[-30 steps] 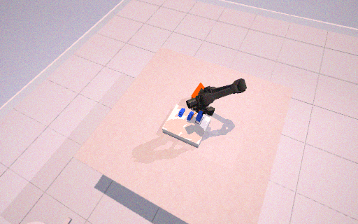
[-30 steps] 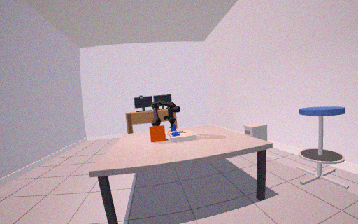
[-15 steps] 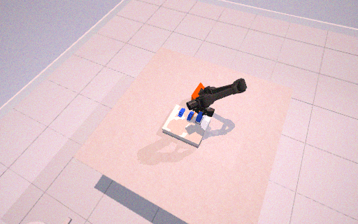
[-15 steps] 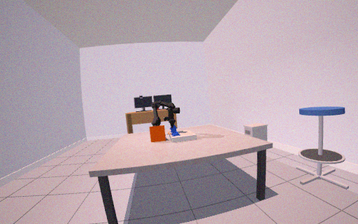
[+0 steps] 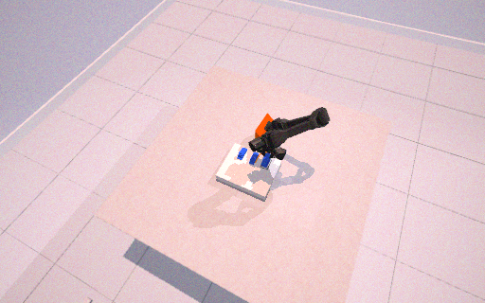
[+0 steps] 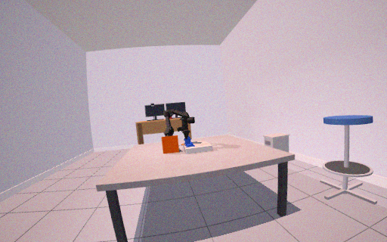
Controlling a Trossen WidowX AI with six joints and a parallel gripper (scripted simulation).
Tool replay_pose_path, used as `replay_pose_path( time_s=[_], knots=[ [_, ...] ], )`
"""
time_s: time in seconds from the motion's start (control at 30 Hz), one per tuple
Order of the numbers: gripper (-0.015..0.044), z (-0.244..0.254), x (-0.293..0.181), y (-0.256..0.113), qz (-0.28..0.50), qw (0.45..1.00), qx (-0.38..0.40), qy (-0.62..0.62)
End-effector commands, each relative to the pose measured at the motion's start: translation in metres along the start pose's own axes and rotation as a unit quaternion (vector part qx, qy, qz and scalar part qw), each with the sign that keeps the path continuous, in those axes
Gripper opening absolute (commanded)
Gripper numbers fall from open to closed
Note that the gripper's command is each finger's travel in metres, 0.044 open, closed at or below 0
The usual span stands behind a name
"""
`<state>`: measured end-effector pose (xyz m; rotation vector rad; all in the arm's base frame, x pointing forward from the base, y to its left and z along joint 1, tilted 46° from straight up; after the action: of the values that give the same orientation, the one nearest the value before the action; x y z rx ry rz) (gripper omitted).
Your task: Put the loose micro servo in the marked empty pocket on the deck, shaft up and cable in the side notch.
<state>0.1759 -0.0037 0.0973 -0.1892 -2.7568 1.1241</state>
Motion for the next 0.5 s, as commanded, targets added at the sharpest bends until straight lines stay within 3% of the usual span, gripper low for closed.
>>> replay_pose_path(
  time_s=[0.0,0.47],
  knots=[
    [0.0000,0.000,-0.001,0.004,0.002,1.000,-0.001,0.002],
    [0.0000,0.000,-0.001,0.015,0.002,1.000,-0.002,0.002]
  ],
)
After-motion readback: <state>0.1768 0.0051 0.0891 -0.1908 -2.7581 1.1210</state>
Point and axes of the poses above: the point midway between the two fingers, 35 mm back from their tips, its own y axis out along the fingers, its own z axis across the jaws, x = y × z, the point moved 4 cm from there along -y, back along the fingers, and after that the axes turned 13 degrees about y, right-handed, at the moved point
